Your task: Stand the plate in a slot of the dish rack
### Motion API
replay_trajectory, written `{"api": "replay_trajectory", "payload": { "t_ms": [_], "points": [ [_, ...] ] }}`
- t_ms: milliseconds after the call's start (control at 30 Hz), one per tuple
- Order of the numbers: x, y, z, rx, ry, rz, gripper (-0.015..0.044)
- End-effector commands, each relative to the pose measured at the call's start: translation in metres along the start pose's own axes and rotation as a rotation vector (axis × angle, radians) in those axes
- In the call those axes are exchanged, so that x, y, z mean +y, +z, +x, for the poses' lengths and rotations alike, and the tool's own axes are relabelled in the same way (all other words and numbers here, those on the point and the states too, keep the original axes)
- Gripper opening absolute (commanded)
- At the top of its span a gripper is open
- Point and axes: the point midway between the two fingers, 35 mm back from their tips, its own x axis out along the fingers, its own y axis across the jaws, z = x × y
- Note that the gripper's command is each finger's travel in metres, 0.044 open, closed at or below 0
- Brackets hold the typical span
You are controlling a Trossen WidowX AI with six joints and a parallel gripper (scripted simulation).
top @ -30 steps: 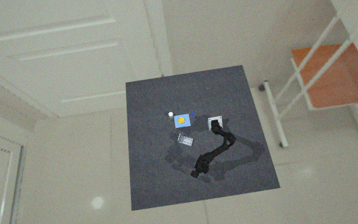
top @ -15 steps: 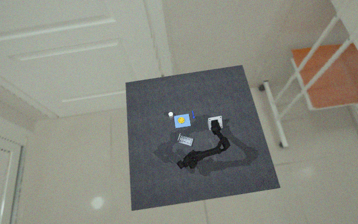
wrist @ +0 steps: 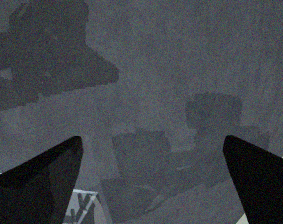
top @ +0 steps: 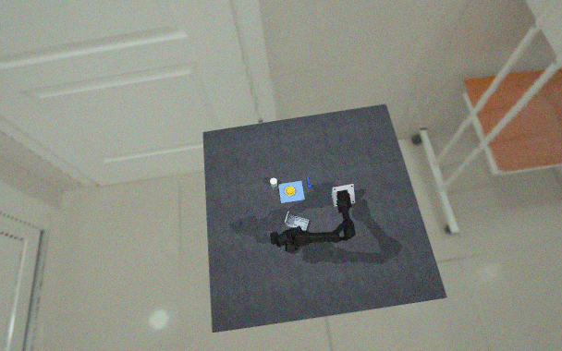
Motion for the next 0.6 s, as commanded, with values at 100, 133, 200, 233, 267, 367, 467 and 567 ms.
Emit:
{"api": "replay_trajectory", "payload": {
  "t_ms": [100, 133, 200, 233, 267, 367, 467, 567],
  "points": [
    [-0.014, -0.057, -0.005, 0.071, 0.047, 0.236, 0.0400],
    [-0.015, -0.065, -0.006, 0.080, 0.054, 0.268, 0.0400],
    [-0.016, -0.081, -0.008, 0.097, 0.068, 0.333, 0.0400],
    [-0.017, -0.089, -0.010, 0.105, 0.075, 0.366, 0.0400],
    [-0.017, -0.097, -0.011, 0.112, 0.082, 0.399, 0.0400],
    [-0.017, -0.120, -0.016, 0.132, 0.103, 0.498, 0.0400],
    [-0.016, -0.143, -0.022, 0.148, 0.124, 0.597, 0.0400],
    [-0.014, -0.164, -0.029, 0.160, 0.145, 0.698, 0.0400]
  ]
}}
